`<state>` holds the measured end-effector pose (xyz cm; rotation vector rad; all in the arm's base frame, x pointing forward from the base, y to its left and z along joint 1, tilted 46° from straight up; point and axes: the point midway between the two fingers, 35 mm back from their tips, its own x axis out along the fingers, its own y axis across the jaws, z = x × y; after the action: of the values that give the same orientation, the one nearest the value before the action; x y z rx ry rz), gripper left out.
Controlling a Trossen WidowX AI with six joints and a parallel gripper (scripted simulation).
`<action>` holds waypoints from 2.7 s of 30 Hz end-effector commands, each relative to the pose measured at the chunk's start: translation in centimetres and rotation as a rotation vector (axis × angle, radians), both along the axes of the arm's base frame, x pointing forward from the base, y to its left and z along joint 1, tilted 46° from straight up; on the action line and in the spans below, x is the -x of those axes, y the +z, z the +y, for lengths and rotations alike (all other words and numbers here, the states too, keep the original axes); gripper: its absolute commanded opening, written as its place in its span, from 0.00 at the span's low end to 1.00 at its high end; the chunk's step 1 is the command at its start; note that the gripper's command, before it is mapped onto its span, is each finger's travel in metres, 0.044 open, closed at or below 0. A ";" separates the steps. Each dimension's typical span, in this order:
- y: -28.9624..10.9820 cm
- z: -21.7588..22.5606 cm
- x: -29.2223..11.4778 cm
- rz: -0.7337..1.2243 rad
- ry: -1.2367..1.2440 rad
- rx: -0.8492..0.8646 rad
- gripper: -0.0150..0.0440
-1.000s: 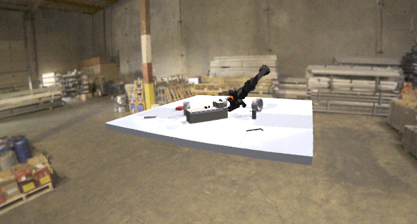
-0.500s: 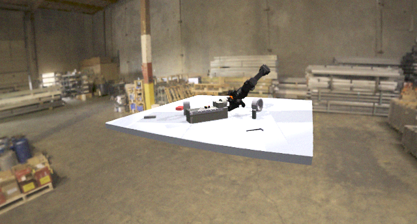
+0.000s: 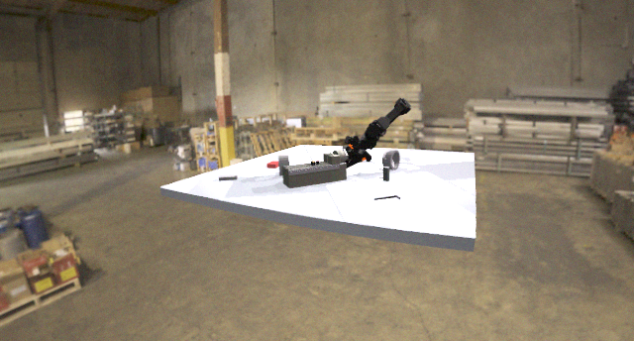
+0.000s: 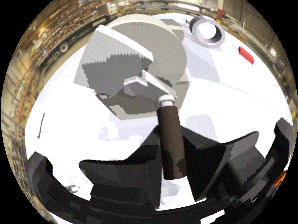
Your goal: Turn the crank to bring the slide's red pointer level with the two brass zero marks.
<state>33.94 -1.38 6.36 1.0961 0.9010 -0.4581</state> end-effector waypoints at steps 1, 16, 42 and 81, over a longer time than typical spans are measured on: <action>0.0 -0.7 0.6 0.007 -0.011 0.005 0.25; 0.2 -0.8 0.6 0.007 -0.011 0.005 0.25; 0.1 -0.7 0.5 0.005 -0.010 0.001 0.61; 10.4 -11.5 2.4 0.011 -0.017 0.007 1.00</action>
<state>31.90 -11.85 15.56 1.0968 0.8999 -0.4874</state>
